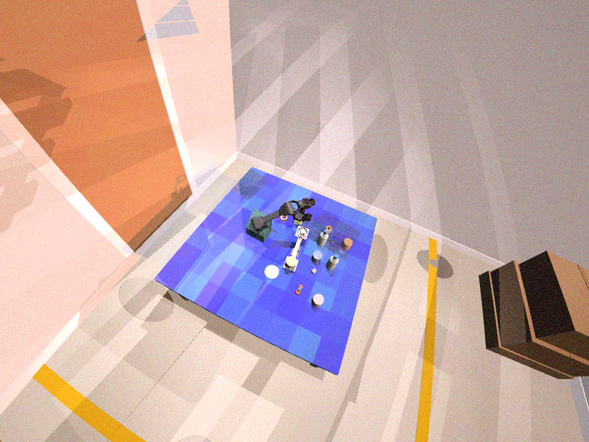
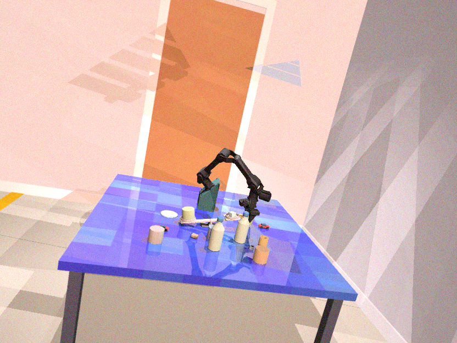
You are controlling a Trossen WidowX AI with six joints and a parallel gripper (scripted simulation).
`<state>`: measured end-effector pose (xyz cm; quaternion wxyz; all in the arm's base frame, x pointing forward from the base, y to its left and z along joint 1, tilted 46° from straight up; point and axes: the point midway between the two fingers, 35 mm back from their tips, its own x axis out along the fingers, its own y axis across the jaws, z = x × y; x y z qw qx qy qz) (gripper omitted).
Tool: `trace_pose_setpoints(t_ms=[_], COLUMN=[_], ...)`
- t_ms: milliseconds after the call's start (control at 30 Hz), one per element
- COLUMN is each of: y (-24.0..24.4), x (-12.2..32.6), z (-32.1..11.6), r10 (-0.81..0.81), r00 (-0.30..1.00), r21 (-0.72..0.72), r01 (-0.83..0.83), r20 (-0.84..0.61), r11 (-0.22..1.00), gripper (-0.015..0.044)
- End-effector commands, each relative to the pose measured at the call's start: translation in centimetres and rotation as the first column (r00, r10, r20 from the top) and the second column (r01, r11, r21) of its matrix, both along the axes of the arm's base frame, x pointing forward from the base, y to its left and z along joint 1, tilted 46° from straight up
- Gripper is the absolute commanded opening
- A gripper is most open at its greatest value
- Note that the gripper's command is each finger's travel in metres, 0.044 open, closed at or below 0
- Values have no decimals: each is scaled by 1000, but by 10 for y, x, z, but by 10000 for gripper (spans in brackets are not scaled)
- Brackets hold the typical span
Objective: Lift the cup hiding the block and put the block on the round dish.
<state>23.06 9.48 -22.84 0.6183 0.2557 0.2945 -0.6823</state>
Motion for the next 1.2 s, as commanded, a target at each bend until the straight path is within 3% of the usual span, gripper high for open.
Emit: trace_pose_setpoints(t_ms=[0,233,800,900,1067,1167], y=[-4,-12,0,27,29,29], x=[0,-1,1,5,5,7], z=[-3,-11,0,27,30,34], r10=[6,6,0,6,6,25], r00=[1000,1000,1000,1000,1000,1000], r21=[-2,-3,0,0,0,9], r01=[-6,-6,0,-6,-6,-25], r20=[0,0,1,-1,-1,-13], r11=[1000,1000,1000,1000,1000,1000], gripper=[0,0,440,440,440,361])
